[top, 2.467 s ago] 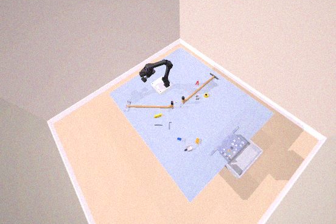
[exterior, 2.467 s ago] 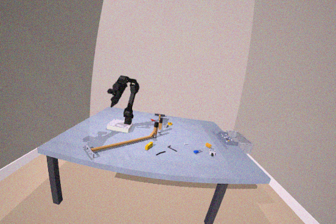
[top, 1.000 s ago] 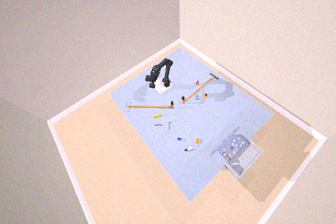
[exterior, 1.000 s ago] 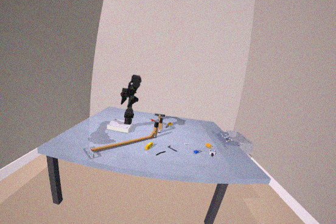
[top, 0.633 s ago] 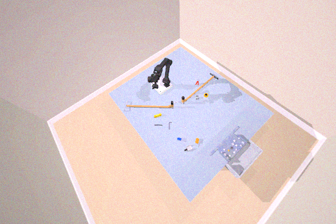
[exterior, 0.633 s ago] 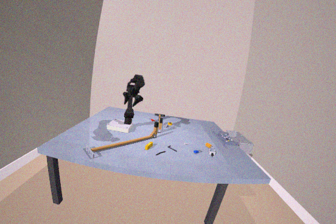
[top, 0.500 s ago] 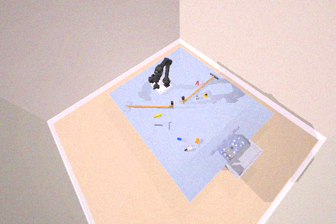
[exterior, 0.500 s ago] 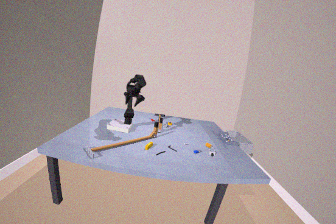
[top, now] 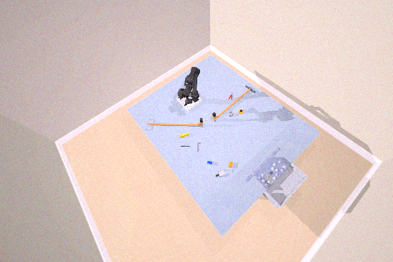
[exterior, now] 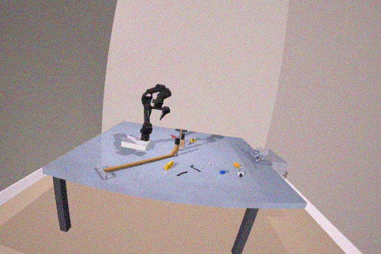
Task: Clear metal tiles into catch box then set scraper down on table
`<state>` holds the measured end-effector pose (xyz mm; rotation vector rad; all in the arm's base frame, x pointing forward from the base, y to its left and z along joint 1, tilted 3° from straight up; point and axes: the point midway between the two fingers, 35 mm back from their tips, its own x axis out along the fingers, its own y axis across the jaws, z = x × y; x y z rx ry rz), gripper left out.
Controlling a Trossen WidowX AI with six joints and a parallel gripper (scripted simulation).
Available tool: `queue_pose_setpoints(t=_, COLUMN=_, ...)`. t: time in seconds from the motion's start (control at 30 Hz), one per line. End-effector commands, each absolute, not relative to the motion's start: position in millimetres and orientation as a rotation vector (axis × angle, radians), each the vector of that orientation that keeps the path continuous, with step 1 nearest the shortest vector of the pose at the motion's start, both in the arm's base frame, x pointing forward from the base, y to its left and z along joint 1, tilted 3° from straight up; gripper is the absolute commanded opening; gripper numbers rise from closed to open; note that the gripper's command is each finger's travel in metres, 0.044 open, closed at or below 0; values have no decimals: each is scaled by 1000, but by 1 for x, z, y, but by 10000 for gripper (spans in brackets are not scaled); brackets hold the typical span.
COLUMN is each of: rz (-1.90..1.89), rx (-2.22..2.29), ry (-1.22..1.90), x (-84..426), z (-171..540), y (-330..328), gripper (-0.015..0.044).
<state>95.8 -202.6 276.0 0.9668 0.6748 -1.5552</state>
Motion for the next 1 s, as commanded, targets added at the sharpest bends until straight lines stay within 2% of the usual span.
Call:
queue_pose_setpoints(t=0.0, rz=-1489, rx=928, ry=674, x=107, z=282, y=-198, gripper=440)
queue_pose_setpoints(t=0.97, rz=-1057, rx=678, ry=748, x=175, z=302, y=-145, gripper=440)
